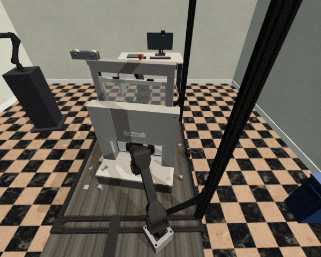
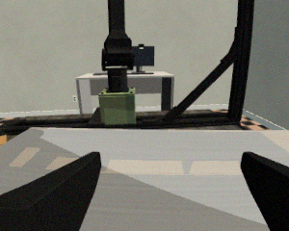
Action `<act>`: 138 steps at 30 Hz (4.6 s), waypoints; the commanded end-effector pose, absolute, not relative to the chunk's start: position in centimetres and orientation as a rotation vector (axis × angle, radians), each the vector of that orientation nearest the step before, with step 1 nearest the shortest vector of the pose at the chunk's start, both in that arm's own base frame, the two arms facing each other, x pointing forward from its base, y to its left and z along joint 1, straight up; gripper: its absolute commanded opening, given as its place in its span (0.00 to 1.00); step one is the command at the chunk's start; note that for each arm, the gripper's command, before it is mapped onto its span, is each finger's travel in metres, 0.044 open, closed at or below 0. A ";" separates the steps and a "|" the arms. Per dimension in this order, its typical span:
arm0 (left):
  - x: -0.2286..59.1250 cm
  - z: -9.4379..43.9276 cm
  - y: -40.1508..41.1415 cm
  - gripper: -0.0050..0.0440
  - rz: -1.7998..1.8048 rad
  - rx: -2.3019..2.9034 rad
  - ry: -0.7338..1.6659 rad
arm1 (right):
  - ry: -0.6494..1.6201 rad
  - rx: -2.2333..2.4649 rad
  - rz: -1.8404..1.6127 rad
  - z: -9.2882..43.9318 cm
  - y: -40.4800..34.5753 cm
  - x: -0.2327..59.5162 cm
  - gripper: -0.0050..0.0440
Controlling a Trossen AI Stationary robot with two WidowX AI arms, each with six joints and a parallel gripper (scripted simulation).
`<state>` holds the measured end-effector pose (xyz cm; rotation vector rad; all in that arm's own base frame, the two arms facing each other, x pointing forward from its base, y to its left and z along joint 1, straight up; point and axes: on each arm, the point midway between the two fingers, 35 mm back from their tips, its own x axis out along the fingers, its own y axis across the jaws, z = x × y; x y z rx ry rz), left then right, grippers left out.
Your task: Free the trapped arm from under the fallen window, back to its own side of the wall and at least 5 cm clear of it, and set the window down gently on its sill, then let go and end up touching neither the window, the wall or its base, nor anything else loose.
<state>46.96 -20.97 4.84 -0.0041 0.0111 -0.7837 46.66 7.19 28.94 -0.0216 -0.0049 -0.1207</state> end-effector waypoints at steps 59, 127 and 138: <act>41.5 15.3 -5.6 0.92 -0.728 0.135 0.228 | -0.106 -0.006 -0.114 32.7 7.2 46.6 0.92; 17.0 29.0 -6.3 0.92 -0.520 0.232 0.520 | -0.106 -0.006 -0.114 32.7 7.2 46.6 0.92; 11.4 28.1 -4.5 0.92 -0.364 0.131 0.409 | -0.106 -0.006 -0.114 32.7 7.2 46.6 0.92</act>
